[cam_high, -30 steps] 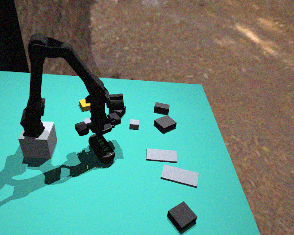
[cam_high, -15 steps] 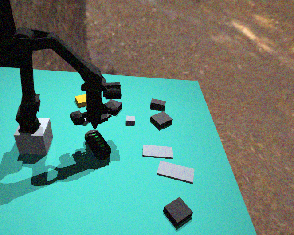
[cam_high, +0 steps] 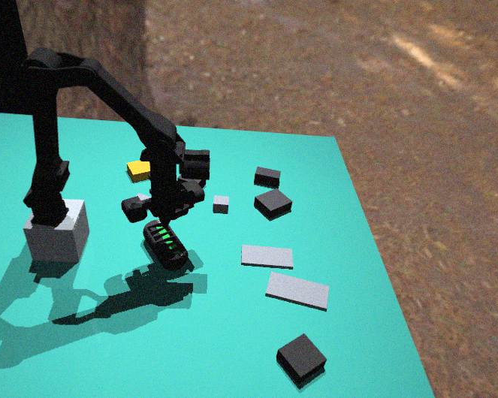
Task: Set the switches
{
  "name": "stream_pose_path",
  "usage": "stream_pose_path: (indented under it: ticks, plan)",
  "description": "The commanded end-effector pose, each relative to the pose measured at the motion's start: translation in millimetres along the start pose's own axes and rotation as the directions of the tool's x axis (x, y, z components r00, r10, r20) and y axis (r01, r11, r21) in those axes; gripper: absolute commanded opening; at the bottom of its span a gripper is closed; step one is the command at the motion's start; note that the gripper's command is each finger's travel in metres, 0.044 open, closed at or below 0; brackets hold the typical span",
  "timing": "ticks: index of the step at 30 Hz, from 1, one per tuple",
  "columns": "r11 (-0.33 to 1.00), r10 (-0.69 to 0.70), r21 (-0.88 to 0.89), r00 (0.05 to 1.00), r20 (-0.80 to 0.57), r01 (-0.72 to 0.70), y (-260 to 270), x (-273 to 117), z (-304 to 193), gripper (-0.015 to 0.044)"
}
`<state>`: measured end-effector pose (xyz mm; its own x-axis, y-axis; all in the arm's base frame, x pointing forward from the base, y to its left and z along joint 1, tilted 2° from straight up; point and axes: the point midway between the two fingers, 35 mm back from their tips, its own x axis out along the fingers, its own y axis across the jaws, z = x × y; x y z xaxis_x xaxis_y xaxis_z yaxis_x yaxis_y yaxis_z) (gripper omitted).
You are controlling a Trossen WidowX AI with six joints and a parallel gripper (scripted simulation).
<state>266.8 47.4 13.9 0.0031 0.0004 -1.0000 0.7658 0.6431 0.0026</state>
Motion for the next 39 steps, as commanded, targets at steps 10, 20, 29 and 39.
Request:
stream_pose_path:
  ticks: [10,20,29,39]
  plan:
    - [1.0,-0.007,-0.005,1.0,-0.001,0.007,-1,1,1,0.0]
    - [1.0,-0.007,-0.005,1.0,-0.001,0.007,-1,1,1,0.0]
    - [1.0,-0.007,-0.005,1.0,-0.001,0.007,-1,1,1,0.0]
    - [1.0,-0.011,-0.005,1.0,-0.001,0.011,-45,29,1,0.0]
